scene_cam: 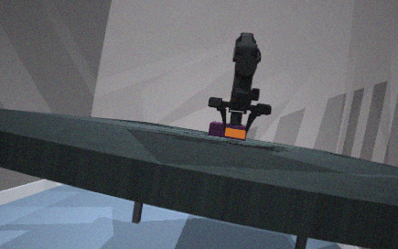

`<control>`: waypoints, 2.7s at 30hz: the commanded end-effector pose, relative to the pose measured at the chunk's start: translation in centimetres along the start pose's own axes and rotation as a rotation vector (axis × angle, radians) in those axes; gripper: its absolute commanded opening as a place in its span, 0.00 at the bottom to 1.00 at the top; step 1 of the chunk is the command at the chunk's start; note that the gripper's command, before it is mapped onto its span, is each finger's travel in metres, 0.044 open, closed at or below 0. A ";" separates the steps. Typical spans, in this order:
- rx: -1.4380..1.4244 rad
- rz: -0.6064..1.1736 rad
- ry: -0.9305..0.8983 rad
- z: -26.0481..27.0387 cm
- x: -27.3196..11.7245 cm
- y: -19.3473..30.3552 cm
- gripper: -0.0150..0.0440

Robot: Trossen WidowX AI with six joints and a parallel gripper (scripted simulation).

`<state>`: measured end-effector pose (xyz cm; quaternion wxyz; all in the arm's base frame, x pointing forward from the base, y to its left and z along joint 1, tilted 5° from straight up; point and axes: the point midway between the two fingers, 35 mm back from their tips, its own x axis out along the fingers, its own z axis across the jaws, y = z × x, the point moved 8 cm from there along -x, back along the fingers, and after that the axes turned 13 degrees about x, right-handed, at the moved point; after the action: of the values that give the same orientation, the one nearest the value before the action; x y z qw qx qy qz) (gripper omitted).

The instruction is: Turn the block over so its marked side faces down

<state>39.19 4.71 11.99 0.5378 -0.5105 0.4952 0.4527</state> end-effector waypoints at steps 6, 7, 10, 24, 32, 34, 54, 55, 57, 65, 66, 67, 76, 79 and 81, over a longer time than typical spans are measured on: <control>0.007 -0.095 -0.017 -0.1 -0.2 0.3 0.25; 0.007 -0.109 -0.021 -0.1 -0.1 0.3 0.25; 0.007 -0.152 -0.031 -0.2 0.2 0.6 0.25; 0.007 -0.352 -0.077 -0.6 1.1 2.1 0.25; 0.006 -0.467 -0.103 -0.8 1.4 3.3 0.25; 0.006 -0.495 -0.109 -0.9 1.5 3.7 0.25; 0.005 -0.608 -0.133 -1.1 2.0 4.7 0.25; 0.005 -0.622 -0.137 -1.1 2.3 4.7 0.25; 0.006 -0.650 -0.144 -1.1 2.9 4.5 0.25; 0.008 -0.763 -0.172 -1.1 4.9 4.4 0.25; 0.009 -0.777 -0.176 -1.1 5.2 4.5 0.25; 0.009 -0.791 -0.180 -1.1 5.4 4.5 0.25; 0.011 -0.918 -0.213 -1.2 7.0 5.1 0.25; 0.011 -0.960 -0.224 -1.3 7.3 5.5 0.25; 0.011 -0.988 -0.231 -1.3 7.6 5.7 0.25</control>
<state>34.87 3.67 5.03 0.7376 -0.6277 0.1481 0.2002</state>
